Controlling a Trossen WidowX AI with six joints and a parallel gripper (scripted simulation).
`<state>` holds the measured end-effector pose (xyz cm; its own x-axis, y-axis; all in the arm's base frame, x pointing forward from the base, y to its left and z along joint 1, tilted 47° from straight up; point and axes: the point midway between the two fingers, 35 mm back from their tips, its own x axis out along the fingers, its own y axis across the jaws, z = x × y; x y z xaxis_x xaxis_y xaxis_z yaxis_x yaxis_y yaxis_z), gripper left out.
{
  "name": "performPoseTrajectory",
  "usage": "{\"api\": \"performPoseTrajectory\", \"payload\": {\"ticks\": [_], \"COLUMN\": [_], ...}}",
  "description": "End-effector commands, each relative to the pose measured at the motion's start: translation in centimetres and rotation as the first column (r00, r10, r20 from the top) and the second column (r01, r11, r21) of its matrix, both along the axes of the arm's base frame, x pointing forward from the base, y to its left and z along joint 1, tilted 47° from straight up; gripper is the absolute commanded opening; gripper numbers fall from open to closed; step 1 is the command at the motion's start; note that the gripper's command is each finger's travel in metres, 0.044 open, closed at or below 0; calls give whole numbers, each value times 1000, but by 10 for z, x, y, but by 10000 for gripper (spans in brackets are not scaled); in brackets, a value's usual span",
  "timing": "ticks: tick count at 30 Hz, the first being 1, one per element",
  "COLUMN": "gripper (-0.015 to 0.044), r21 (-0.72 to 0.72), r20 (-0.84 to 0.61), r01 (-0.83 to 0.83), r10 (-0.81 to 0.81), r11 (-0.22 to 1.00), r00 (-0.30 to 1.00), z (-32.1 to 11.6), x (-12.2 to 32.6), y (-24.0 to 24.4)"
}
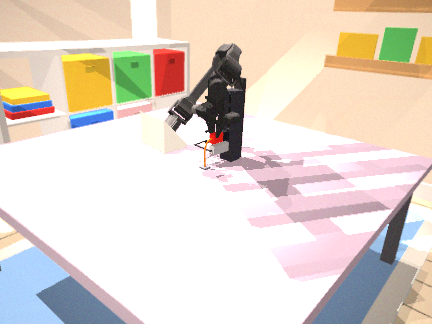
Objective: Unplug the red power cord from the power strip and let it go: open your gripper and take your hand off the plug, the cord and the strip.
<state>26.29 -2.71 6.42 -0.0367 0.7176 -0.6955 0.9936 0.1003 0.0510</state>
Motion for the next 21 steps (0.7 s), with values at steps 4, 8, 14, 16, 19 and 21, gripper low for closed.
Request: {"api": "performPoseTrajectory", "payload": {"ticks": [4,8,14,16,19,21], "gripper": [2,0,0,0,0,0], "r21": [0,0,-1,-2,-2,-2], "r20": [1,1,1,1,1,1], "r01": [0,1,1,1,2,2], "r10": [0,-1,-1,-1,-2,-2], "r11": [1000,1000,1000,1000,1000,1000], "r00": [1000,1000,1000,1000,1000,1000], "z": [0,-1,-8,-10,-13,-15], "x": [0,1,3,3,4,5], "y": [0,-2,-9,-11,-15,-17]}}
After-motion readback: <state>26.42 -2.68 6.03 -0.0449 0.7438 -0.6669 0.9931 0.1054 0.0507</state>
